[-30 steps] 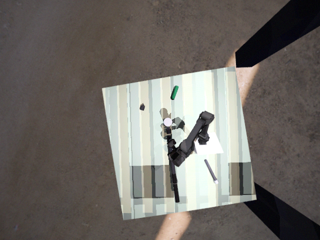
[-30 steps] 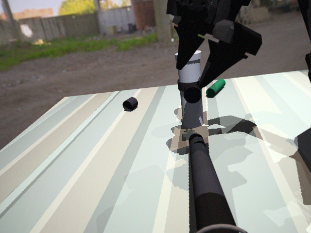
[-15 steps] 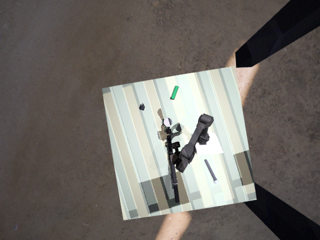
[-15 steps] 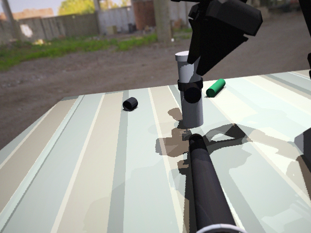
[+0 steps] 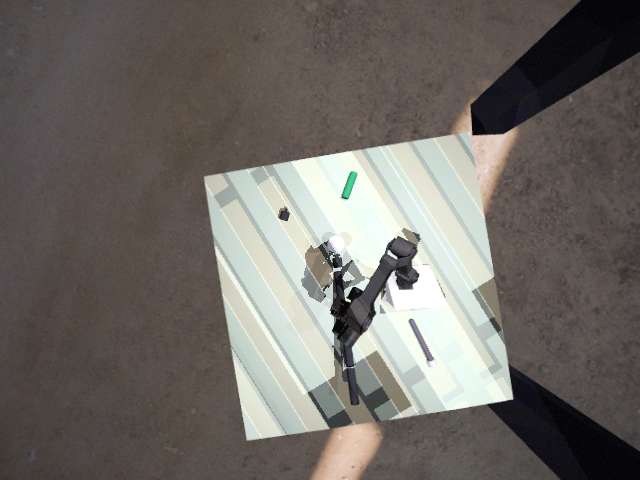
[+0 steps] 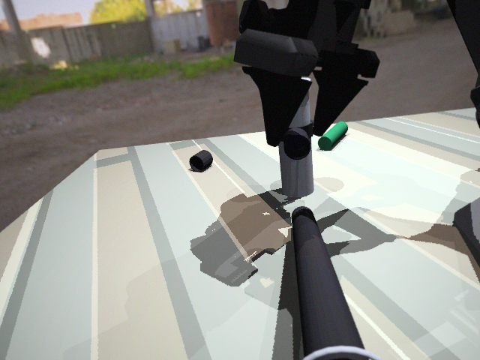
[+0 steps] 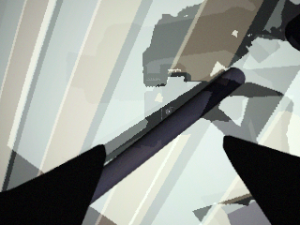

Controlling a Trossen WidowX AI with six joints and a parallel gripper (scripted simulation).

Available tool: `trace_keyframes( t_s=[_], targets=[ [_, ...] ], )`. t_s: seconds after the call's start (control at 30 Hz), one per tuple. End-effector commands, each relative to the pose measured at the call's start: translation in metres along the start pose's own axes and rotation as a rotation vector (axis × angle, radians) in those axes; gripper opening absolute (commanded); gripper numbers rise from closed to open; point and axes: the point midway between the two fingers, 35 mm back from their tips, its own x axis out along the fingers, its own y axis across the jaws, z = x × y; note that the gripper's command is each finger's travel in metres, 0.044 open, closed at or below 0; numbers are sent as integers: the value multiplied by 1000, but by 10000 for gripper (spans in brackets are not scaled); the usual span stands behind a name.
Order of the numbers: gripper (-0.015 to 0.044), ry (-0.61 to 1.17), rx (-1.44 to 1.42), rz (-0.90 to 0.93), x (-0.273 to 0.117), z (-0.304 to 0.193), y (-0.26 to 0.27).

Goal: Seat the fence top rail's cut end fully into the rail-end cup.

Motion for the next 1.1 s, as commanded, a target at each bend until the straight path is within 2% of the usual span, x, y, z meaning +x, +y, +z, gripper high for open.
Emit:
trace_keyframes(
  t_s=[0.0, 0.13, 0.73, 0.93, 1.07],
  targets=[
    [440, 109, 726, -206, 35, -5, 5],
    [440, 113, 947, -288, 45, -7, 5],
    [440, 113, 947, -288, 45, -7, 5],
    [440, 112, 947, -288, 76, -14, -1],
    [440, 112, 947, -288, 79, -15, -2]
  ],
)
